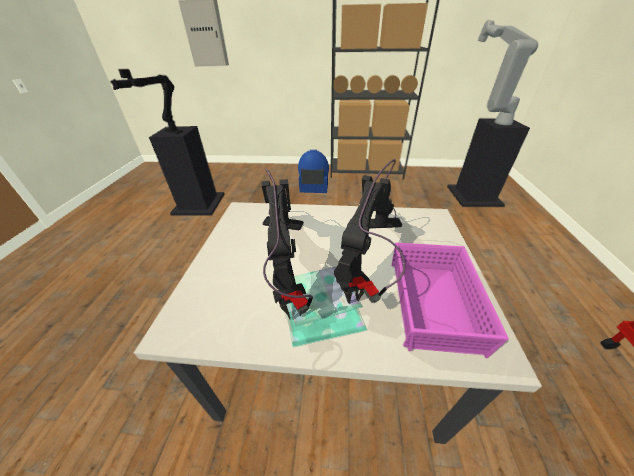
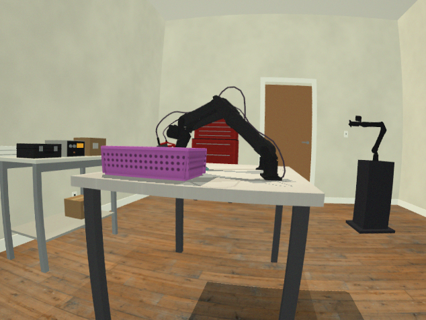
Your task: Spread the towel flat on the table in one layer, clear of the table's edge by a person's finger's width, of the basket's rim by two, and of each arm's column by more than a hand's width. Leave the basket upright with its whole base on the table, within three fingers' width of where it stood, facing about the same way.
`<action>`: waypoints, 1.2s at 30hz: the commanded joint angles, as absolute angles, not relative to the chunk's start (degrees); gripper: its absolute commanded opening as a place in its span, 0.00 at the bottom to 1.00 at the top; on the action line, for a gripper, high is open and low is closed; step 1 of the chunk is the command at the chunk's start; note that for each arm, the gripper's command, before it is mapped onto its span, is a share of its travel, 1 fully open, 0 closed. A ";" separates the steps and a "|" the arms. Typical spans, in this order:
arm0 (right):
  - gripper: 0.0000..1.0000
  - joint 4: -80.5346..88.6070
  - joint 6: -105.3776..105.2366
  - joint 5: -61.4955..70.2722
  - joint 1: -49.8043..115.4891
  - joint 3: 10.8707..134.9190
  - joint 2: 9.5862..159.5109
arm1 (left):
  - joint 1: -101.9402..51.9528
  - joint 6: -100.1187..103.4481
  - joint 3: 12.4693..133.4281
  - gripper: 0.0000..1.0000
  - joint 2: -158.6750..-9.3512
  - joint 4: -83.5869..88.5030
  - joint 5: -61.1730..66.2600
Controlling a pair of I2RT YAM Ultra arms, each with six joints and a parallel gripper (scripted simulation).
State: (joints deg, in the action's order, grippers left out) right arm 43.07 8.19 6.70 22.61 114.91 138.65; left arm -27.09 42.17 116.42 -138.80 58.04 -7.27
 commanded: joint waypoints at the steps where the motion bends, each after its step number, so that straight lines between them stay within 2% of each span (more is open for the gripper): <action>1: 0.34 40.18 8.73 7.45 22.53 113.13 139.48 | -27.04 42.24 115.25 0.34 -137.92 54.03 -8.22; 22: 0.34 38.59 7.43 6.88 23.57 111.94 139.97 | -27.23 42.49 113.67 0.34 -139.14 52.98 -6.90; 23: 0.34 38.59 7.43 6.88 23.57 111.94 139.97 | -27.23 42.49 113.67 0.27 -139.14 52.98 -6.90; 27: 0.34 38.59 7.43 6.88 23.57 111.94 139.97 | -27.23 42.47 113.65 0.27 -139.13 52.95 -7.36; 28: 0.24 38.59 7.43 6.88 23.57 111.94 139.97 | -27.94 42.90 113.72 0.19 -139.32 52.69 -8.08; 30: 0.24 38.72 7.49 6.70 23.57 111.94 139.98 | -27.85 42.90 113.73 0.19 -139.32 52.69 -8.08; 31: 0.15 39.90 7.17 6.09 24.03 112.05 139.90 | -28.25 43.14 114.12 0.11 -139.56 52.47 -8.45; 33: 0.15 39.90 7.16 6.10 24.01 112.06 139.90 | -27.79 43.15 114.19 0.11 -139.59 54.01 -8.47; 34: 0.05 40.41 6.89 5.88 24.40 112.11 139.58 | -28.56 43.40 116.89 0.02 -139.76 53.71 -8.82; 36: 0.05 40.42 6.86 5.89 24.17 112.13 139.59 | -28.29 43.41 116.96 0.02 -139.80 53.77 -8.83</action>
State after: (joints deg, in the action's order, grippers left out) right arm 38.50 7.46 6.74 23.92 113.23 139.22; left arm -27.94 42.72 115.70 -138.56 53.06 -8.19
